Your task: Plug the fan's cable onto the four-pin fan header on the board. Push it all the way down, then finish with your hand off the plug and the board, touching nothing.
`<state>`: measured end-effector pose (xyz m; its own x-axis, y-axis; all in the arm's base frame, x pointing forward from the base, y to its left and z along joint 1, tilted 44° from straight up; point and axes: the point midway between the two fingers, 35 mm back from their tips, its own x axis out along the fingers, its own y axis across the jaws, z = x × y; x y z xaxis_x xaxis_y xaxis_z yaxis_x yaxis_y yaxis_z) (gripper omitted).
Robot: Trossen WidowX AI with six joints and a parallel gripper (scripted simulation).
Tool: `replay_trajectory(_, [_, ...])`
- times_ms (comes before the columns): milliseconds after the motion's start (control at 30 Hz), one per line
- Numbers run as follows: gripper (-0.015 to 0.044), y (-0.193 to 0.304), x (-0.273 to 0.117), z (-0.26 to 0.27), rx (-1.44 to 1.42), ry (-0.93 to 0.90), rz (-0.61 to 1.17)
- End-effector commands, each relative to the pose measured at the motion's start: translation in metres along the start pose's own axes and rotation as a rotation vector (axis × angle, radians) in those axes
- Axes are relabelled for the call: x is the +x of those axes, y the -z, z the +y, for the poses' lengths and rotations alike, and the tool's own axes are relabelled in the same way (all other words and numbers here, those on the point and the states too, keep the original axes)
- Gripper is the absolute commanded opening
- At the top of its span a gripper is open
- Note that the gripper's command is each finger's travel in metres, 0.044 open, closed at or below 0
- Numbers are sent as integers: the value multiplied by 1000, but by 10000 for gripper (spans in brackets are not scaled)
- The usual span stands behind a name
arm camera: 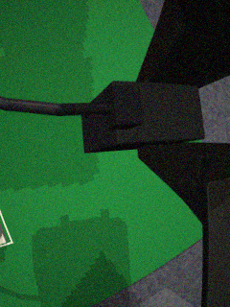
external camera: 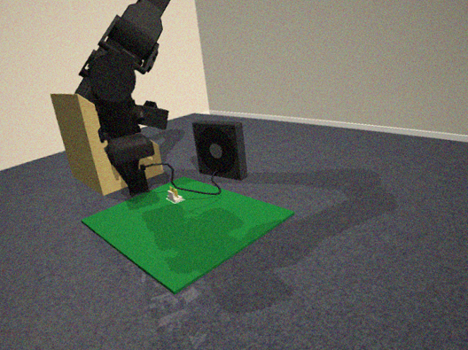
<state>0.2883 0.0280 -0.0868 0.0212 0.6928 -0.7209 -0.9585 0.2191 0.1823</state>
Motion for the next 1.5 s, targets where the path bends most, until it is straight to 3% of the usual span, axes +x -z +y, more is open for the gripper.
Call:
replay_trajectory(0, [0, -8, -1, 3, 101, 1, 4])
replay_trajectory(1167, [0, -74, 1, 40, 1301, -2, 1])
replay_trajectory(1467, [0, -77, 2, 42, 1351, -3, 0])
